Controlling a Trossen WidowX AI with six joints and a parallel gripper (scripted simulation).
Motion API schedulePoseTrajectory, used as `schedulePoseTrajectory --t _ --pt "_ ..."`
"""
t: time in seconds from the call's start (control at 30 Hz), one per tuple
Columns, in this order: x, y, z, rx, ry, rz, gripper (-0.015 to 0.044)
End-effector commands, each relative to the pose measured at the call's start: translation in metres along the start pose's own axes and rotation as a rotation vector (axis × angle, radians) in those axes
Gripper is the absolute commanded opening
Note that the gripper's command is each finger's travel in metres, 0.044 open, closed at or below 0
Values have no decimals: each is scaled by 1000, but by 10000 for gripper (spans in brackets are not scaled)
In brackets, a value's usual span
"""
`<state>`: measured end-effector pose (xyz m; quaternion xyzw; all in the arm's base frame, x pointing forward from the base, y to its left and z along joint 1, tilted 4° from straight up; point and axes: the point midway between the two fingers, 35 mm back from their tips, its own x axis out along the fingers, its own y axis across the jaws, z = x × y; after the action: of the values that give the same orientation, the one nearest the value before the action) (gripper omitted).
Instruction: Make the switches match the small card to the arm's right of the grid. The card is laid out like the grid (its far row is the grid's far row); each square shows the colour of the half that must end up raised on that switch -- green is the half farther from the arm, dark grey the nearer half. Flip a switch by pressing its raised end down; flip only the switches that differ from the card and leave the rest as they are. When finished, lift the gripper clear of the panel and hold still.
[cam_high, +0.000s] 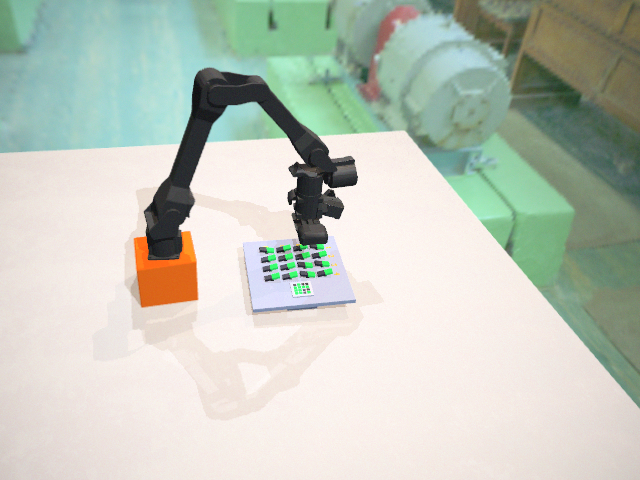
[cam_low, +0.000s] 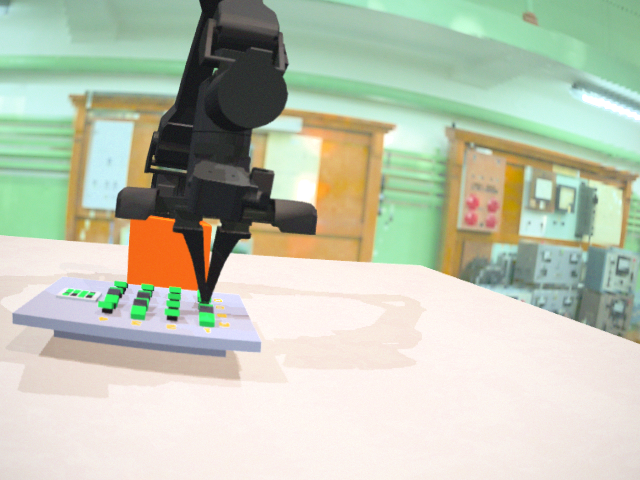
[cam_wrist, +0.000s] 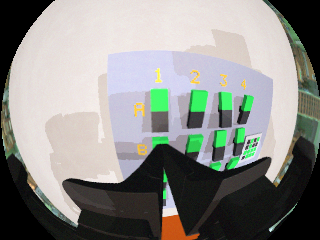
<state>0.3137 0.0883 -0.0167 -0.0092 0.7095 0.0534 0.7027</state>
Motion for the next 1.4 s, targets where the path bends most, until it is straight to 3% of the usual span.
schedulePoseTrajectory --t 0.0,1.37 --pt "1 1 0 5 0 4 0" --pt "5 1 0 5 0 4 0"
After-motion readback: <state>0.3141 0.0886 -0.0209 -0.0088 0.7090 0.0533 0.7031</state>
